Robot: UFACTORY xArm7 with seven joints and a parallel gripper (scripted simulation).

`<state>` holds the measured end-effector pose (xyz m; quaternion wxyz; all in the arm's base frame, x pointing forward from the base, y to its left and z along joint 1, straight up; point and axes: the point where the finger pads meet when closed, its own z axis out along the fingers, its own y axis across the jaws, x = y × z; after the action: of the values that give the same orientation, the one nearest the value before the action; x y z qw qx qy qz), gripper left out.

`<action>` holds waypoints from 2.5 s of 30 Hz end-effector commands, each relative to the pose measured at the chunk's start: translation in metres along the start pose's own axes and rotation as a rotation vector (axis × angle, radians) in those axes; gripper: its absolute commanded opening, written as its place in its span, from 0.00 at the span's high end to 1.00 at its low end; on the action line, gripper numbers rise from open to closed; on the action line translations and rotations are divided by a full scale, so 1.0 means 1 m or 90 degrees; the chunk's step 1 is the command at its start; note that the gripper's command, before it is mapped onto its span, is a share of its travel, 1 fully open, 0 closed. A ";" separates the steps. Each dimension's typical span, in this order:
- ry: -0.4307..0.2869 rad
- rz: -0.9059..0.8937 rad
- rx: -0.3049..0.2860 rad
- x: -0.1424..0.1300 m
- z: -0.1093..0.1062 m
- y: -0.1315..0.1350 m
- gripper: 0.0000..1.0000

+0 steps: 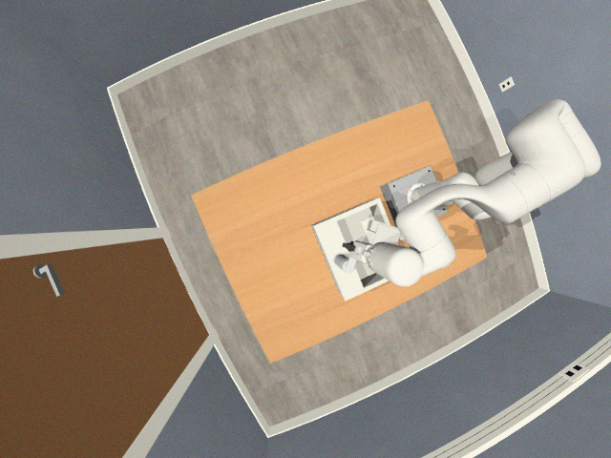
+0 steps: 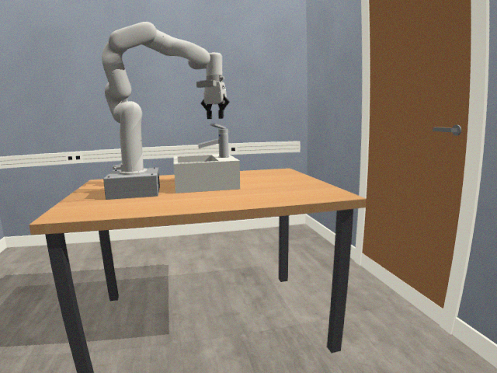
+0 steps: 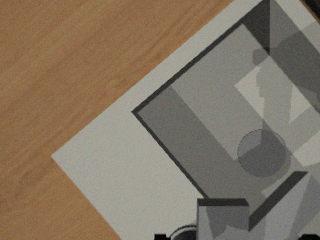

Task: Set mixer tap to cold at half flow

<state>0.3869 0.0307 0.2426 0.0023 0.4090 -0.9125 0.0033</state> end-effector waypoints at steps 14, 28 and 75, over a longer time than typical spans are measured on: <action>-0.002 0.000 0.001 -0.001 -0.023 -0.001 0.36; -0.002 0.000 0.001 -0.001 -0.023 -0.001 1.00; -0.002 0.000 0.001 -0.001 -0.023 -0.001 1.00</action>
<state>0.3868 0.0309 0.2643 0.0028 0.4090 -0.9125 0.0032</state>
